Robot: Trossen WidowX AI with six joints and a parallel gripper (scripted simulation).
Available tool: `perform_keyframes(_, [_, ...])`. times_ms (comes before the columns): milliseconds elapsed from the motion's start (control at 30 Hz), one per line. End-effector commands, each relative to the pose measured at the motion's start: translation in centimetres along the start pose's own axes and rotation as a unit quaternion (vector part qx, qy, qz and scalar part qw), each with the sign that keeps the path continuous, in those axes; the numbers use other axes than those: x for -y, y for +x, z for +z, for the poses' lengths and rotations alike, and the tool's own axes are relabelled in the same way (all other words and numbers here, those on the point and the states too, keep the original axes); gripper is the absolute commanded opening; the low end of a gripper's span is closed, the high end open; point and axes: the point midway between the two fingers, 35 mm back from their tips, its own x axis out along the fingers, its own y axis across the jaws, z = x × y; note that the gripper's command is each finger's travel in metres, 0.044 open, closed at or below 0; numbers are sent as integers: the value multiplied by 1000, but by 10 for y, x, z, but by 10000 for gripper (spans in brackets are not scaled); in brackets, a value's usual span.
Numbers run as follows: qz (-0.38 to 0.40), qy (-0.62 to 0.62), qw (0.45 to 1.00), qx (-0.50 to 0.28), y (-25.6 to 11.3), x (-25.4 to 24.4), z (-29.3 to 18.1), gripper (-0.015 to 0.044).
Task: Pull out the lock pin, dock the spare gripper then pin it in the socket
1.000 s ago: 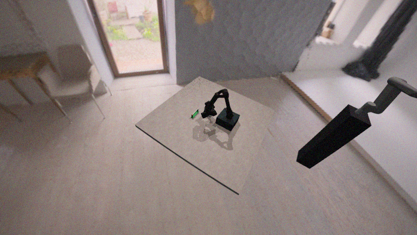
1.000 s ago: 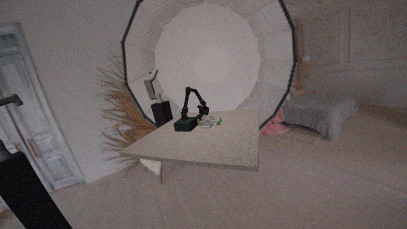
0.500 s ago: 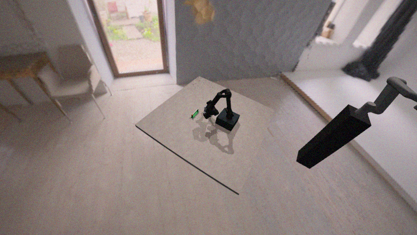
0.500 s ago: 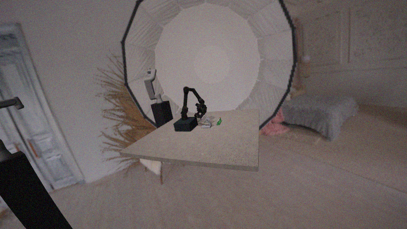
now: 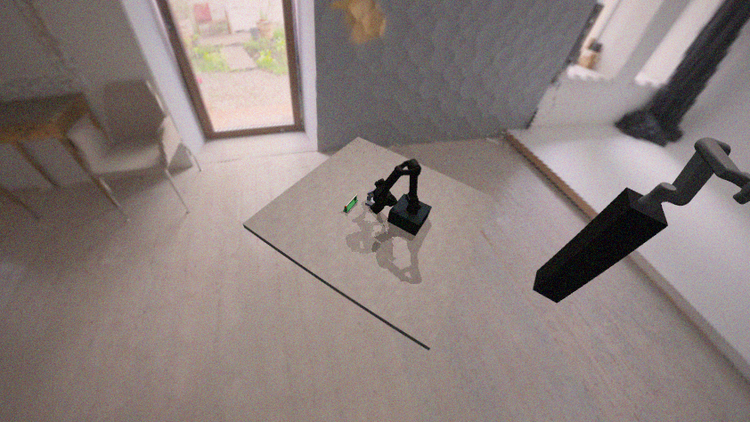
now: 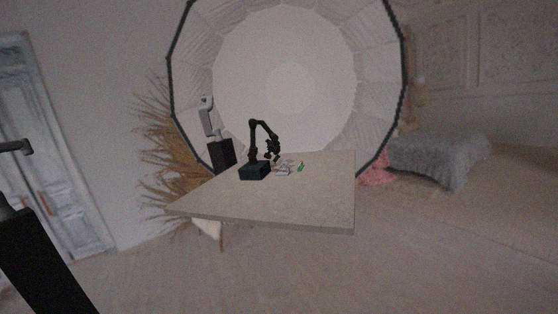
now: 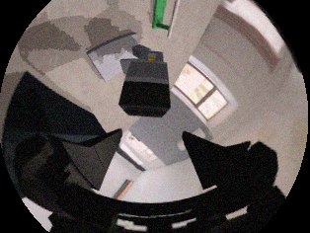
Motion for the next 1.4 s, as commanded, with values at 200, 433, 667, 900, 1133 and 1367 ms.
perform_keyframes(200, [-1,-4,1000,-1,-7,15,-13,440])
perform_keyframes(433, [-2,-9,1000,-2,-11,26,-22,440])
perform_keyframes(667, [-2,-13,1000,5,-14,36,-30,440])
perform_keyframes(900, [-1,-12,1000,4,-14,32,-26,414])
perform_keyframes(1133, [10,-11,992,124,-103,43,31,230])
perform_keyframes(1367, [16,-16,988,151,-120,51,38,180])
